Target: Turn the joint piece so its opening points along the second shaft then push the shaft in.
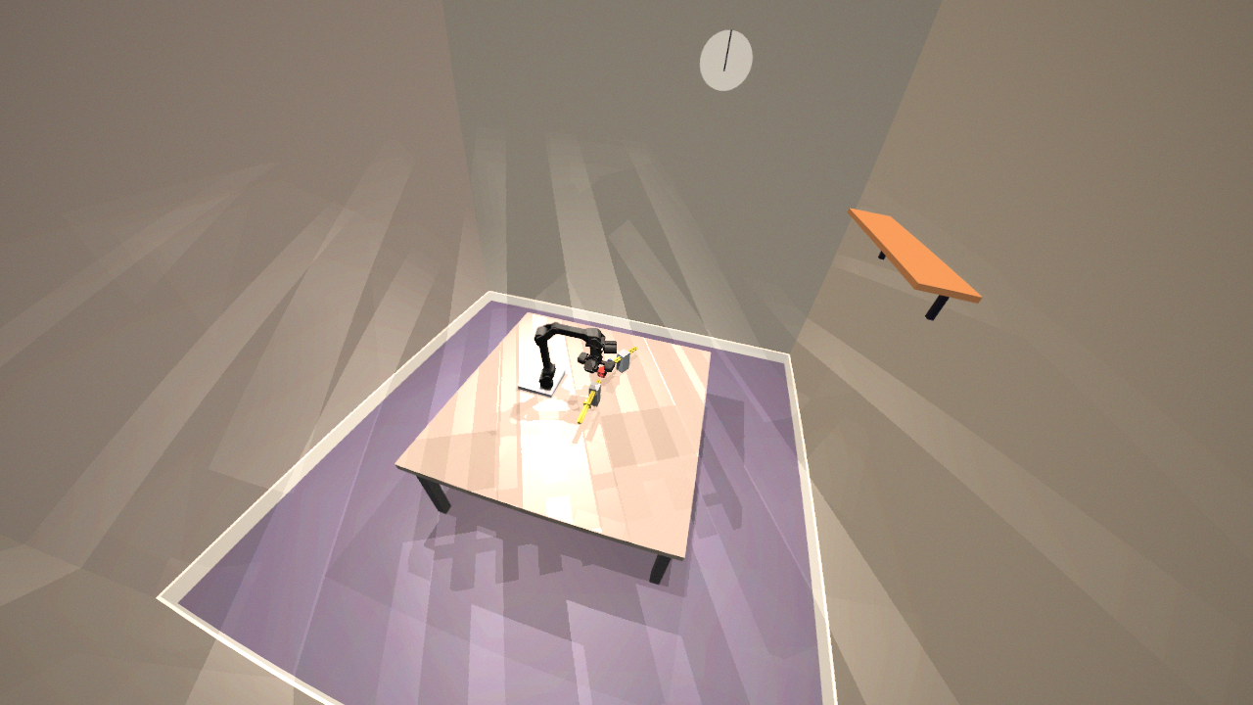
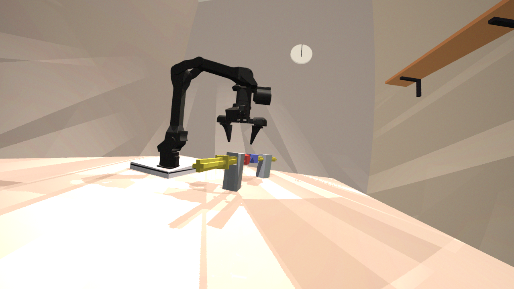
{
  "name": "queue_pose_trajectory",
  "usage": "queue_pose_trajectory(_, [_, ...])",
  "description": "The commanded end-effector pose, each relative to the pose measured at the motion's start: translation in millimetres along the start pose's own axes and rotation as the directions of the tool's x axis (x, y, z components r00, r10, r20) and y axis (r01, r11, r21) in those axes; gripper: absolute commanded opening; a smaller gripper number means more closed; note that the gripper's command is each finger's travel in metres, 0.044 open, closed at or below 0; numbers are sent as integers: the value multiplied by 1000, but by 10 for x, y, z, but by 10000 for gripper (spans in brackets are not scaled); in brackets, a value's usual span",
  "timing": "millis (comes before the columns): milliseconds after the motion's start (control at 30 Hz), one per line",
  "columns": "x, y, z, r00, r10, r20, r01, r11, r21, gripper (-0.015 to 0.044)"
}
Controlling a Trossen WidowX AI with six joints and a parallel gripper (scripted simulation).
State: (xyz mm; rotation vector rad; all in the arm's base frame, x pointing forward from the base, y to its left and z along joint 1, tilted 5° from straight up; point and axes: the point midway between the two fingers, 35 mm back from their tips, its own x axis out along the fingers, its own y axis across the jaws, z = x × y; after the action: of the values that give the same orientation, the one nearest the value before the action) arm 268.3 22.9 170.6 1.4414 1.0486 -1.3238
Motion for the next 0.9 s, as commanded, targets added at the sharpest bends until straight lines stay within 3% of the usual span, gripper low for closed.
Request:
queue_pose_trajectory(0, [140,0,8,1000,-8,-2,8,1000,9,440])
queue_pose_trajectory(500, [731,-23,78,1000,-8,-1,8,1000,8,440])
queue_pose_trajectory(867, [786,-6,-195,1000,-8,-3,8,1000,6,440])
